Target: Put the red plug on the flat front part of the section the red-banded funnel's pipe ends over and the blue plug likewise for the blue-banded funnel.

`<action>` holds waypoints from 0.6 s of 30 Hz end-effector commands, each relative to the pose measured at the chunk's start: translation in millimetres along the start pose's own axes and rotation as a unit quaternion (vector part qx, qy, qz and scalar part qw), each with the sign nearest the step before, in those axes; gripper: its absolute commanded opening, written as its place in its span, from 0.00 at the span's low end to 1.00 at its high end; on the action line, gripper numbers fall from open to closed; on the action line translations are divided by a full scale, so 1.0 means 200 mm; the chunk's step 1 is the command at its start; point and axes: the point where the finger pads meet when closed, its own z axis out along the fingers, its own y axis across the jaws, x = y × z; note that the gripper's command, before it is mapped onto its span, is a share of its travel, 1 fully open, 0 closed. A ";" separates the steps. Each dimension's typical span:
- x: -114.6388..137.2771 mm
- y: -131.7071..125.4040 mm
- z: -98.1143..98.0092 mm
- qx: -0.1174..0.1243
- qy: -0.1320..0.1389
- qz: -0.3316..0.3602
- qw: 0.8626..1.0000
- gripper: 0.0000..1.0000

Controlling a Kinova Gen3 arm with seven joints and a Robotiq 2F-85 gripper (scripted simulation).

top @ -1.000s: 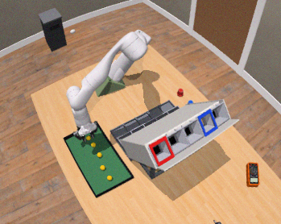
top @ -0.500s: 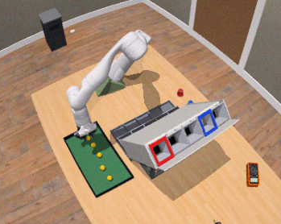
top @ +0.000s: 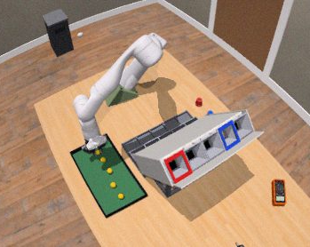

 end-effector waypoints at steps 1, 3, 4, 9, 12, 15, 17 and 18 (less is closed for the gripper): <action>0.00 0.00 0.00 -0.001 0.001 0.000 1.000 0.00; 0.00 0.00 -0.36 -0.001 0.001 0.000 1.000 0.00; 0.00 0.00 -0.36 -0.001 0.001 0.000 1.000 0.00; 0.00 0.00 -0.64 -0.001 0.001 0.000 1.000 0.00; 0.00 0.00 -0.67 -0.001 0.001 0.000 1.000 0.00; 0.00 0.00 -0.67 -0.001 0.001 0.000 1.000 0.00; 0.00 0.00 -0.67 -0.001 0.001 0.000 1.000 0.00; 0.00 0.00 -0.67 -0.001 0.001 0.000 1.000 0.00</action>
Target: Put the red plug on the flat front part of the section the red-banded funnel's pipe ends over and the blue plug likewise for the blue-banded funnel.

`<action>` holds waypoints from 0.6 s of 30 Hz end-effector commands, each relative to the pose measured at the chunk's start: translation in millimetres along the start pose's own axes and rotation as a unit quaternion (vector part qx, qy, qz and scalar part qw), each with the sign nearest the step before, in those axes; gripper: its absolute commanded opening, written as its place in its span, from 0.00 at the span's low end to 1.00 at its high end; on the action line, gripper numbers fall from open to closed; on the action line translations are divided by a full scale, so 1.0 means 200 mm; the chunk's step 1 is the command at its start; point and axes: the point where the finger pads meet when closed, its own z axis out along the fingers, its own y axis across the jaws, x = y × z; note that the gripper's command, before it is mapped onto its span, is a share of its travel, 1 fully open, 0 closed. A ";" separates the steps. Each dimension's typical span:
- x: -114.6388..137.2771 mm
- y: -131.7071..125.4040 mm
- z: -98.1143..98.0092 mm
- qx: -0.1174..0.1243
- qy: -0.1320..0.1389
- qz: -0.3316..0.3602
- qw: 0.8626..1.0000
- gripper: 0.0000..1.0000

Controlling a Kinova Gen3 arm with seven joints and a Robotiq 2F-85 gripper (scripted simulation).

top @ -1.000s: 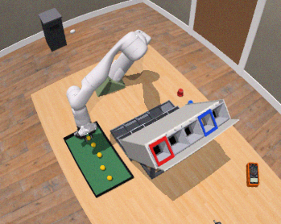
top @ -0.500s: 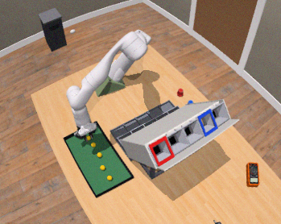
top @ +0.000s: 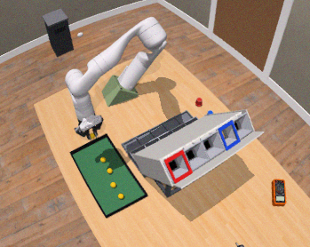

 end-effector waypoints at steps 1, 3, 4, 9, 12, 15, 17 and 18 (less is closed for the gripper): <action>0.00 0.00 -0.01 -0.001 0.001 0.000 1.000 0.00; 0.34 0.00 -0.12 0.000 0.001 -0.001 1.000 0.00; 0.35 0.00 -0.13 0.000 0.001 -0.001 1.000 0.00; 0.58 0.00 -0.21 0.000 0.001 -0.001 1.000 0.00; 0.59 0.00 -0.21 0.000 0.001 -0.001 1.000 0.00; 0.59 0.00 -0.21 0.000 0.001 -0.001 1.000 0.00; 0.59 0.00 -0.21 0.000 0.001 -0.001 1.000 0.00; 0.59 0.00 -0.21 0.000 0.001 -0.001 1.000 0.00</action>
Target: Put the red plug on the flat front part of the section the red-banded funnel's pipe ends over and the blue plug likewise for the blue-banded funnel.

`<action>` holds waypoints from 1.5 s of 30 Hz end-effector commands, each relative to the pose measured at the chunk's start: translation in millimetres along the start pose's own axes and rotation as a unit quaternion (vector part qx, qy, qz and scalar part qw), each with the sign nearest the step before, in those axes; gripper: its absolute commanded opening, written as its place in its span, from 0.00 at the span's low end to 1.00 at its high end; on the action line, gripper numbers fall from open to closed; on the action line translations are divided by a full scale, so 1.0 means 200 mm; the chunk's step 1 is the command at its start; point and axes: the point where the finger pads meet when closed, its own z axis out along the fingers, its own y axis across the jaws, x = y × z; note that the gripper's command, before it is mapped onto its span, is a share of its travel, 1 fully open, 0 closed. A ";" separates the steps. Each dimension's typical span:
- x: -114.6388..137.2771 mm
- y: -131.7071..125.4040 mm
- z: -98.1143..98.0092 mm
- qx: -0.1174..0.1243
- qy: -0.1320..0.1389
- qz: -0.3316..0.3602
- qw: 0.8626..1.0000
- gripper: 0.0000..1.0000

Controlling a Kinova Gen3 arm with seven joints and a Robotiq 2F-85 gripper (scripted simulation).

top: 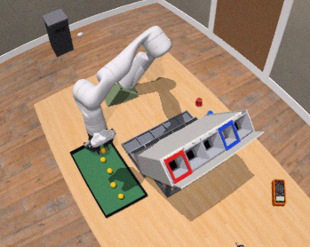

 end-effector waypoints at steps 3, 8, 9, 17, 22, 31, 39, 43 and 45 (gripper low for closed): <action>0.14 -0.22 -0.26 0.000 0.000 0.000 1.000 0.00; 0.25 -0.40 -0.46 0.000 0.000 0.000 1.000 0.00; 0.27 -0.44 -0.51 0.000 0.000 0.000 1.000 0.00; 0.29 -0.45 -0.53 0.000 0.000 0.000 1.000 0.00; 0.47 -0.73 -0.85 0.003 -0.002 0.000 1.000 0.00; 0.51 -0.79 -0.93 0.003 -0.002 0.000 1.000 0.00; 0.92 -0.79 -0.92 0.000 0.001 -0.002 1.000 0.00; 1.09 -0.80 -0.92 0.000 0.001 -0.002 1.000 0.00; 1.18 -0.80 -0.92 0.000 0.001 -0.002 1.000 0.00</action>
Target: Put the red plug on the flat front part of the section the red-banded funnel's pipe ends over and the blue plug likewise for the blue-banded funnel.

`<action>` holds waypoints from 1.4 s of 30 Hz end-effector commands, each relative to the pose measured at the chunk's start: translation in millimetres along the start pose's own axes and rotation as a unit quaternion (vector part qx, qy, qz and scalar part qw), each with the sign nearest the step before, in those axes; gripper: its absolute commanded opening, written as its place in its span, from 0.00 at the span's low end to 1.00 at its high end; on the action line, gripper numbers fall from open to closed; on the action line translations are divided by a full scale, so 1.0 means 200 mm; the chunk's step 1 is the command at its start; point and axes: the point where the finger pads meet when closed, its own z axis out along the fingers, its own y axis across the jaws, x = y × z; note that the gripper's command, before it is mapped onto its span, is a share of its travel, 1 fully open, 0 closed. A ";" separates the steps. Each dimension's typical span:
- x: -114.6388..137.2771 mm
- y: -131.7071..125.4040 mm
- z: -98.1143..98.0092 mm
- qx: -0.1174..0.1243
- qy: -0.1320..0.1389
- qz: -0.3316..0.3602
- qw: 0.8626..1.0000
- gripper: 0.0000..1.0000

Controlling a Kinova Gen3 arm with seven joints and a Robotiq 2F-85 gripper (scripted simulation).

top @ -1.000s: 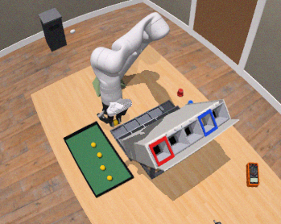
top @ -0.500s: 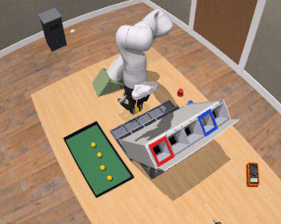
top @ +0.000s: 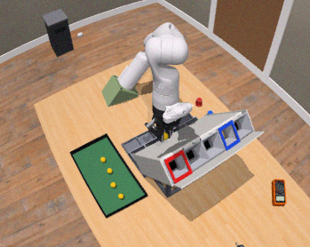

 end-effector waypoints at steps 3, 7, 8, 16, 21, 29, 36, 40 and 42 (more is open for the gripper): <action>0.38 0.04 0.01 0.022 -0.037 0.005 0.999 0.00; 0.47 0.04 0.02 0.026 -0.041 0.006 0.999 0.00; 0.47 0.04 0.02 0.026 -0.041 0.006 0.999 0.00; 0.47 0.04 0.02 0.014 -0.019 0.006 1.000 0.00; 0.47 0.04 0.02 0.014 -0.019 0.007 1.000 0.00; 0.47 0.04 0.02 0.014 -0.019 0.007 1.000 0.00; 0.47 0.04 0.02 0.014 -0.019 0.007 1.000 0.00; 0.47 0.04 0.02 0.014 -0.019 0.007 1.000 0.00; 0.47 0.04 0.02 0.014 -0.019 0.006 1.000 0.00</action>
